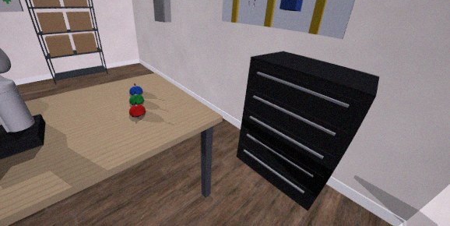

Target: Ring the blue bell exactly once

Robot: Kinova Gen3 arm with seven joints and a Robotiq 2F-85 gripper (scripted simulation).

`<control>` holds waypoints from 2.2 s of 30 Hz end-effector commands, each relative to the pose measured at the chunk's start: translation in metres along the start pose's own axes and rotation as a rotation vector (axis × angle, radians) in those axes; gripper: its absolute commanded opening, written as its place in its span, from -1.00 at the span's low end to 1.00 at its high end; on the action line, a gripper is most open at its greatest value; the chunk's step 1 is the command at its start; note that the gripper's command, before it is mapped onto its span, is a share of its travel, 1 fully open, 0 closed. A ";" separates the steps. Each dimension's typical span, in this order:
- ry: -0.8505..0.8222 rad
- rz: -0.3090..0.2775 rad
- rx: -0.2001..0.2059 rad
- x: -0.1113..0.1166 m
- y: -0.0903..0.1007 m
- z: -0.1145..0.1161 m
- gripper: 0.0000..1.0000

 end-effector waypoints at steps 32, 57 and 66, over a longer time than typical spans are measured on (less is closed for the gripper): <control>0.025 0.011 -0.025 -0.008 -0.009 0.017 1.00; 0.219 0.103 -0.186 -0.048 -0.063 0.145 1.00; 0.239 0.112 -0.200 -0.051 -0.067 0.157 1.00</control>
Point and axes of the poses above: the point where the finger pads meet when closed, its own y axis back along the fingers, its own z axis across the jaws, x = y × z, the point moved 7 cm from there along y, back along the fingers, and after that the axes turned 8 degrees about -y, right-handed, at the moved point
